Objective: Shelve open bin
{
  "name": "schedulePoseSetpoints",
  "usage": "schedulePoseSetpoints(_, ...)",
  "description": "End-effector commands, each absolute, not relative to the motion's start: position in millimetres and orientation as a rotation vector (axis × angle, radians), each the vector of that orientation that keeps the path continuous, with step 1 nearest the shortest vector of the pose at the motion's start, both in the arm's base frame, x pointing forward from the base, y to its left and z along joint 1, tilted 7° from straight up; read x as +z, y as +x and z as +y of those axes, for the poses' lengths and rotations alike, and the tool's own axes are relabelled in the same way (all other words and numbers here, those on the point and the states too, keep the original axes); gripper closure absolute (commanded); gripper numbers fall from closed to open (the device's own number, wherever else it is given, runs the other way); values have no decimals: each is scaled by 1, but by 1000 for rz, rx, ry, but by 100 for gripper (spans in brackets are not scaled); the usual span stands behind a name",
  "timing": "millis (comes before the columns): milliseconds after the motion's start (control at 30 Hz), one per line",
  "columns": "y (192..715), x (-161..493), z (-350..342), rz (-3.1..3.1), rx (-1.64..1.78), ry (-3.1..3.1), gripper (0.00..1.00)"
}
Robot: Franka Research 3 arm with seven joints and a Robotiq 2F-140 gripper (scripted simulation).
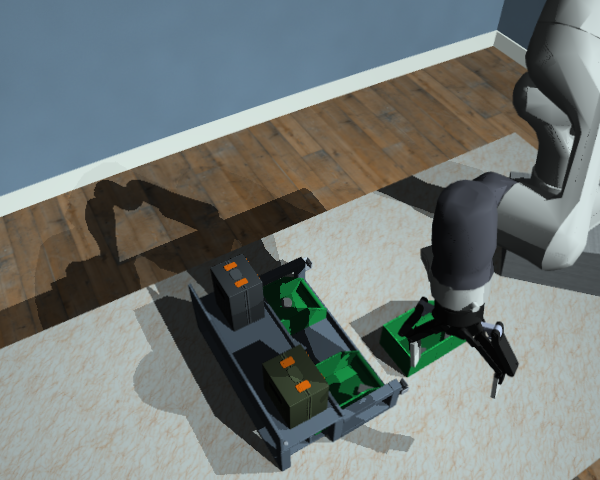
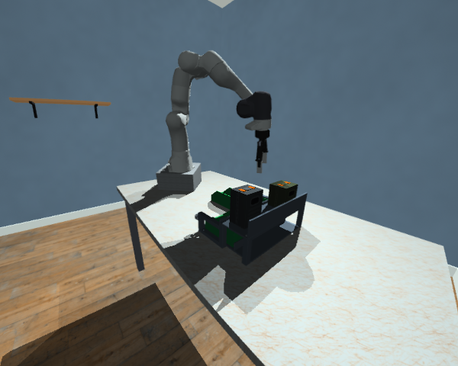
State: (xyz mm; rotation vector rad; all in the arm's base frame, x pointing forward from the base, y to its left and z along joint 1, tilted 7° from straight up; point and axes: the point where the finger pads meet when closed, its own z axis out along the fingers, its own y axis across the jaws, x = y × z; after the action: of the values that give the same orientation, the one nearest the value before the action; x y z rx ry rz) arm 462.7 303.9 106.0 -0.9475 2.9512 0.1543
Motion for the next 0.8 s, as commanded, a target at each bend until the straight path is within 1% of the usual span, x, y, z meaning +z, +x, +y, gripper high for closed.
schedulePoseSetpoints(0, 461, 106, 296, 2966, 132, -896, 0)
schedulePoseSetpoints(767, 458, 105, 288, 2977, 111, -858, 0)
